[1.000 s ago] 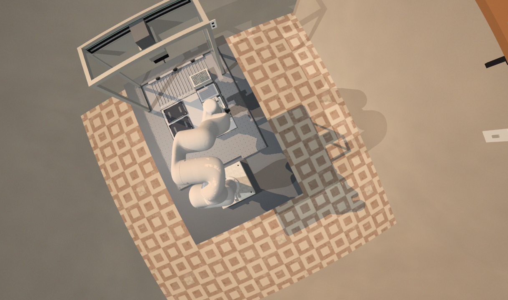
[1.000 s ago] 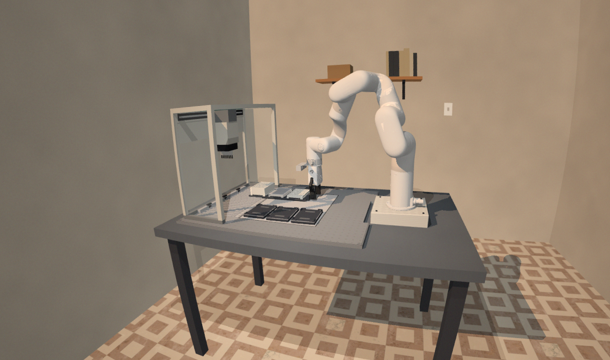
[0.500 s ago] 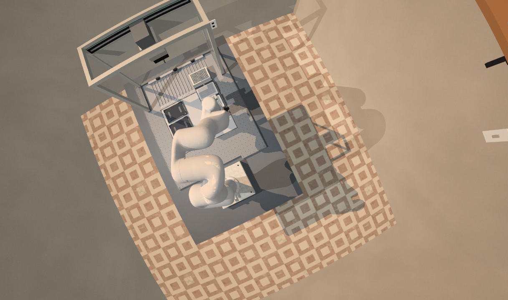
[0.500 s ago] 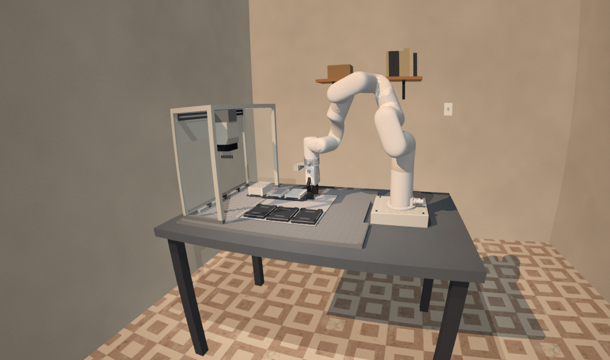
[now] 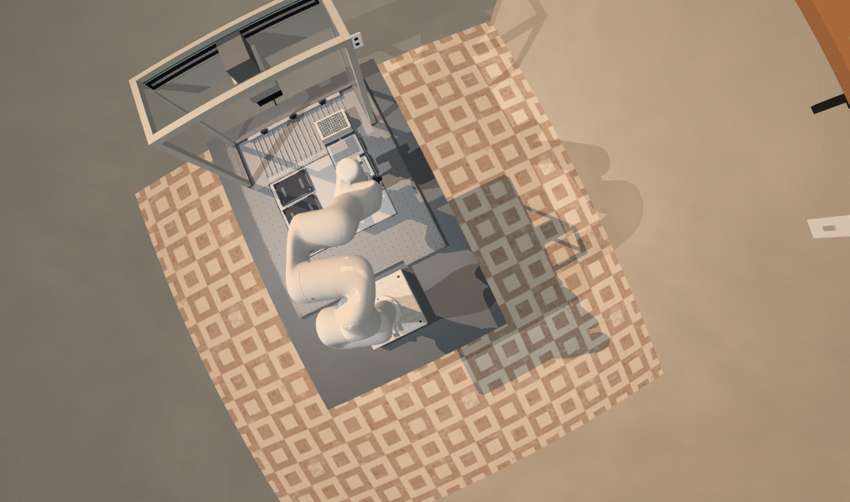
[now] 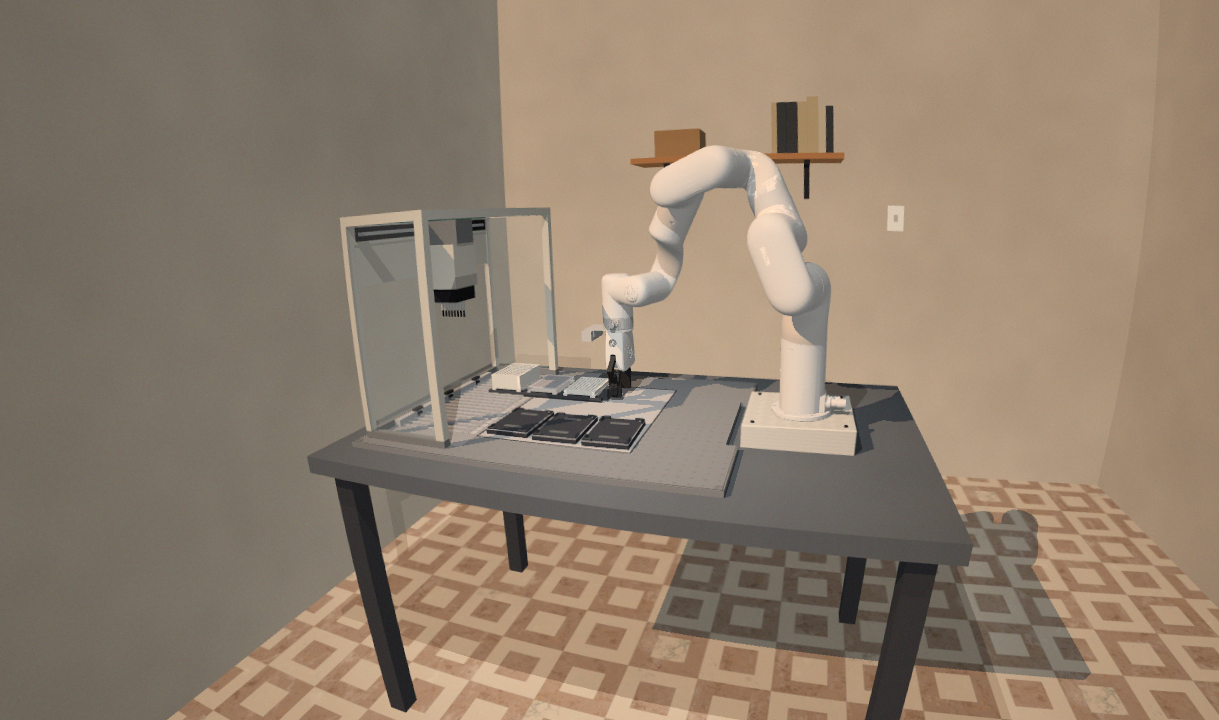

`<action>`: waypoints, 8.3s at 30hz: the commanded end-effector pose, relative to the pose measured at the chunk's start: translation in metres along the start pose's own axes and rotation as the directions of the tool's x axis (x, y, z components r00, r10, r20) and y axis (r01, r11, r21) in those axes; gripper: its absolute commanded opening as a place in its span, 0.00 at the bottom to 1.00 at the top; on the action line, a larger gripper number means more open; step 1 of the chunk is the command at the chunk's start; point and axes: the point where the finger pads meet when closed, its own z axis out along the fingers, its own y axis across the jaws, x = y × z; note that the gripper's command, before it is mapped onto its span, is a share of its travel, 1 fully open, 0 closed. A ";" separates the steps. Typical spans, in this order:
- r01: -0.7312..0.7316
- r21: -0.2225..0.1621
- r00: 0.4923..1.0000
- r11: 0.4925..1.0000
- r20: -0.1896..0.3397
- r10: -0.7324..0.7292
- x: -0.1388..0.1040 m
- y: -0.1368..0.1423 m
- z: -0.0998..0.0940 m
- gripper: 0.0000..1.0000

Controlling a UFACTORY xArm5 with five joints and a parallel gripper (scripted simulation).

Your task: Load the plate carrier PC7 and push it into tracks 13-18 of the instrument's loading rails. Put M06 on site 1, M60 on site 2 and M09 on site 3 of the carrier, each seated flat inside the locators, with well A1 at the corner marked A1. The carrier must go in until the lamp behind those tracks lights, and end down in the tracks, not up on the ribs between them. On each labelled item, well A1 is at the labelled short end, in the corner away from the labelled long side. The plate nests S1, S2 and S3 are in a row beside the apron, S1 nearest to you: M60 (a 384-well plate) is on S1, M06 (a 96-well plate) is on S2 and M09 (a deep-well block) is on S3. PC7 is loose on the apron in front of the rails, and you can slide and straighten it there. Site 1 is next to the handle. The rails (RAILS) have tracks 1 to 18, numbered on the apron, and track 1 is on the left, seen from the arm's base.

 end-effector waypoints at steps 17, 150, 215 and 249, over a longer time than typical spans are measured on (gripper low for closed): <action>0.000 0.005 1.000 1.000 -0.006 0.000 0.020 0.000 -0.002 0.81; 0.000 0.005 1.000 1.000 -0.006 0.000 0.083 0.000 -0.002 0.81; 0.000 0.005 1.000 1.000 -0.006 0.000 0.078 0.000 -0.002 0.81; 0.000 0.005 1.000 1.000 -0.006 0.000 0.068 0.000 -0.010 0.81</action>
